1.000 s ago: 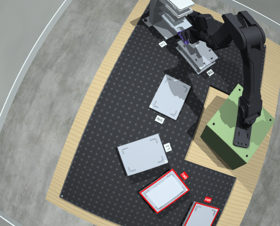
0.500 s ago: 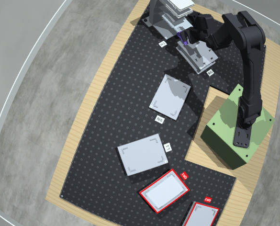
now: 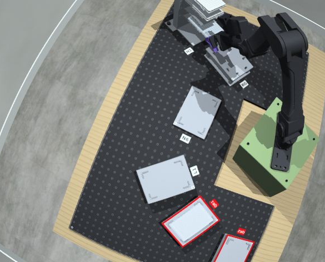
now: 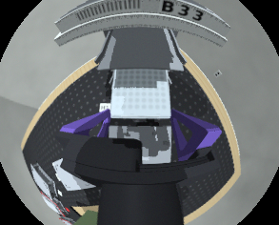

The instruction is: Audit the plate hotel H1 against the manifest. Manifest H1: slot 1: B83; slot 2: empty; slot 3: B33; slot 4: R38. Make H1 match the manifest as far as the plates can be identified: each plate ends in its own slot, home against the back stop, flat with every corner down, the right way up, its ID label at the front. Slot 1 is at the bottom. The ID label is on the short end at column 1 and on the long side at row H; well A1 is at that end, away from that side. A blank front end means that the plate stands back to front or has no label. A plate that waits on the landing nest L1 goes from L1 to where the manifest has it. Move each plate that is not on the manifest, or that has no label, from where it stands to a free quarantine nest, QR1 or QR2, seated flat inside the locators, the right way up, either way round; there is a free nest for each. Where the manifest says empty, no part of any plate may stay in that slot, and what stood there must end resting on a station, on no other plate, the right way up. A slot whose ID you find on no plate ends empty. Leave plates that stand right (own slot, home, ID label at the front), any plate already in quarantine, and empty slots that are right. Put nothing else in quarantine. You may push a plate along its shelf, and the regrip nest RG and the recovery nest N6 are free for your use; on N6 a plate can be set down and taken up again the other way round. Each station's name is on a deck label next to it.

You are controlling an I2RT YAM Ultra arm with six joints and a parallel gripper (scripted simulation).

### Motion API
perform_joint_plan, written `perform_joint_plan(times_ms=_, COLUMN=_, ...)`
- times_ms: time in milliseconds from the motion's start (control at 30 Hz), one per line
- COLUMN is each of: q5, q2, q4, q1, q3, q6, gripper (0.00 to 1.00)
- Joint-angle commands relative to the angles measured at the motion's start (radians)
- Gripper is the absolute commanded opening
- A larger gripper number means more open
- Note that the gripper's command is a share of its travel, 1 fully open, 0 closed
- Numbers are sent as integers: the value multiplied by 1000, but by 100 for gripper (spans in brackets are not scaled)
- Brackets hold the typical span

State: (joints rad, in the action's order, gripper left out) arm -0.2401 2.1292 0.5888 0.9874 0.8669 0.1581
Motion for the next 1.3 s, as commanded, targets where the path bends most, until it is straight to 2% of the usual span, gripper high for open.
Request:
perform_joint_plan(times_ms=0, q5=2, q2=-1, q4=-1, q1=-1, q3=8, q6=-1, gripper=100)
perform_joint_plan(times_ms=300, q5=2, q2=-1, q4=-1, q1=-1, q3=8, q6=-1, gripper=100)
perform_joint_plan(times_ms=333, q5=-1, q2=-60, q4=-45, q1=5, q3=-24, q6=3, gripper=100)
perform_joint_plan(times_ms=533, q5=-13, q2=-78, q4=4, q1=20, q3=-67, q6=12, gripper=100)
perform_joint_plan(times_ms=1267, q5=-36, q2=-132, q4=77, q1=50, q3=-199, q6=32, gripper=100)
